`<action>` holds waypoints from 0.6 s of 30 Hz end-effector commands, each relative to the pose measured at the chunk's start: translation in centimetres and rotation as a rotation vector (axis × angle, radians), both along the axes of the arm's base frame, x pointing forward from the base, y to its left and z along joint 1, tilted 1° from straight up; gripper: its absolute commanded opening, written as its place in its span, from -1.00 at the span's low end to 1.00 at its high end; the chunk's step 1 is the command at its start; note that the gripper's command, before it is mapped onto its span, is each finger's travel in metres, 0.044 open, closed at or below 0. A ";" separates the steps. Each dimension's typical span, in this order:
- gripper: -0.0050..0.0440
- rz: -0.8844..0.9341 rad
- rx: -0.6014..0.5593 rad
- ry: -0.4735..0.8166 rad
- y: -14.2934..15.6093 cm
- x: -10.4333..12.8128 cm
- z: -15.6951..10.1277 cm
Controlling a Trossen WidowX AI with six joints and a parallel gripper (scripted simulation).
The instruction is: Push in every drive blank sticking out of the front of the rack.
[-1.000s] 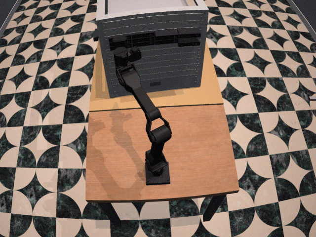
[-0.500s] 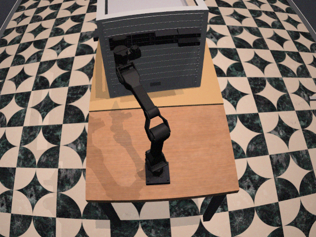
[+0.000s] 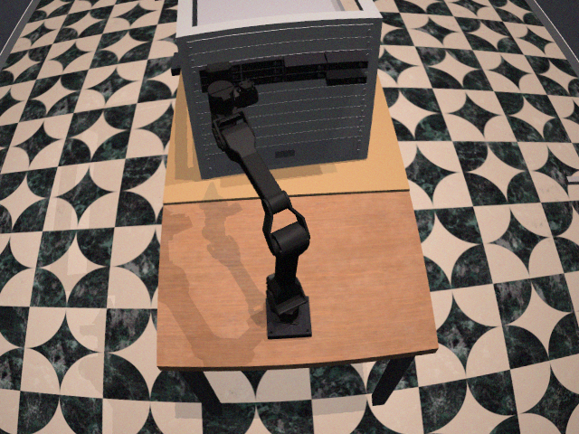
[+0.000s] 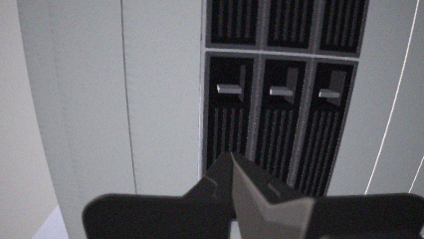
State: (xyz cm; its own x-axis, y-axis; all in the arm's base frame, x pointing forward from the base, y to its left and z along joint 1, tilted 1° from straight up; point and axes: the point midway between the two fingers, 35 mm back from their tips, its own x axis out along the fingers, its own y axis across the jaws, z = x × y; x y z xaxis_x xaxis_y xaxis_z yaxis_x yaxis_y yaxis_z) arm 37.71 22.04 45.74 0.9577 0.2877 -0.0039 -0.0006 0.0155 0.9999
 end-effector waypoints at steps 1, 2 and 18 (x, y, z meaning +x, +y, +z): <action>-1.00 0.001 0.011 -0.019 -0.2 -0.1 1.0; -1.00 0.001 0.011 -0.019 -0.2 -0.1 1.0; -1.00 0.001 0.011 -0.019 -0.1 0.2 1.1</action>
State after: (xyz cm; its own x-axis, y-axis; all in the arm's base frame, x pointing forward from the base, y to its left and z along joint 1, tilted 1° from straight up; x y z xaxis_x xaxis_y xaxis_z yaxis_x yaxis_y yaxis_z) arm 37.98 22.10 46.00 0.9577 0.2877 0.0011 -0.0048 0.0123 0.9999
